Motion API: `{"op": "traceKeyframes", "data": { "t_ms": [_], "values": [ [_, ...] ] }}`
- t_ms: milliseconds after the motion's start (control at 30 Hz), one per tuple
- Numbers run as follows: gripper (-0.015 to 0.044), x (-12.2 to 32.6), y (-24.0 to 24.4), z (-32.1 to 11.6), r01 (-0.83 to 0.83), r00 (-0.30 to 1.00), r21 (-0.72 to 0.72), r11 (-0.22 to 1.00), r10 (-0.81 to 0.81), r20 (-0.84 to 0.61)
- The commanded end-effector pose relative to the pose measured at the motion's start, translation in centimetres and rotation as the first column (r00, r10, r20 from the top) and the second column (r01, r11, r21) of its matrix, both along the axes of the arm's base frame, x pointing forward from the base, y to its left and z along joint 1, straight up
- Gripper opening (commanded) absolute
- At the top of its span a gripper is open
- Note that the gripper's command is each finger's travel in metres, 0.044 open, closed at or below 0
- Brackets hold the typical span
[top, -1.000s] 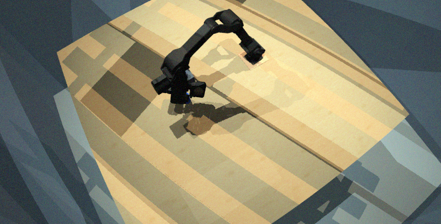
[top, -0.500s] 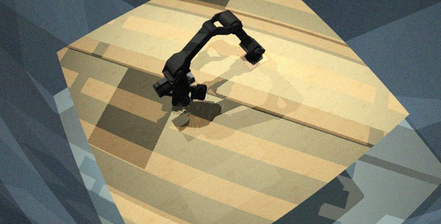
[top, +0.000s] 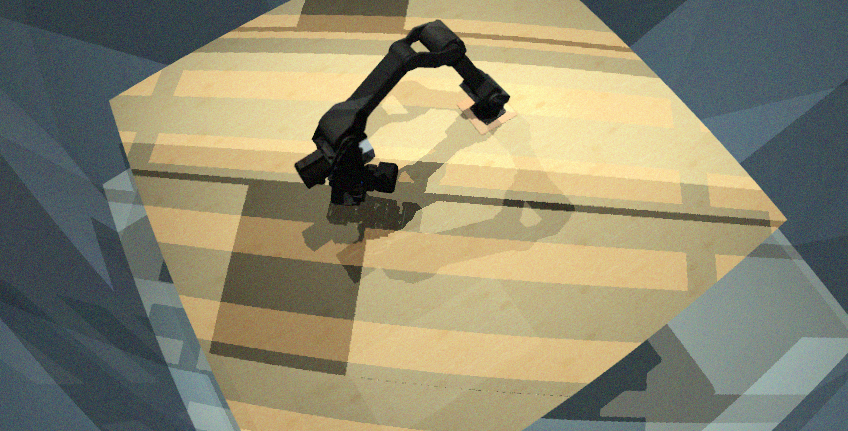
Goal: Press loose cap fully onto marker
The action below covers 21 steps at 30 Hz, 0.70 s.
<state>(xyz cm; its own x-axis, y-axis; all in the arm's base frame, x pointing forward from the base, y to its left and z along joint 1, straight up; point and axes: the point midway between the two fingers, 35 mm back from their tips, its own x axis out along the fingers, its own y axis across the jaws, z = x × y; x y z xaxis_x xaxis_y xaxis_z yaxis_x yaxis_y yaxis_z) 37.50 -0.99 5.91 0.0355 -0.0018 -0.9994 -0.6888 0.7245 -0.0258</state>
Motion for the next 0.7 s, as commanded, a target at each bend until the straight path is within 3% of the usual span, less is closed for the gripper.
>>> {"op": "traceKeyframes", "data": {
  "t_ms": [0, 33, 667],
  "values": [
    [0.0024, 0.0, 0.0, 0.2, -0.003, 1.0, 0.003, 1.0, 0.003, -0.001],
    [0.0, 0.0, 0.0, 0.5, -0.003, 1.0, 0.003, 1.0, 0.003, -0.001],
    [0.0, -0.1, 0.0, 5.2, -0.003, 1.0, 0.003, 1.0, 0.003, -0.001]
  ]
}}
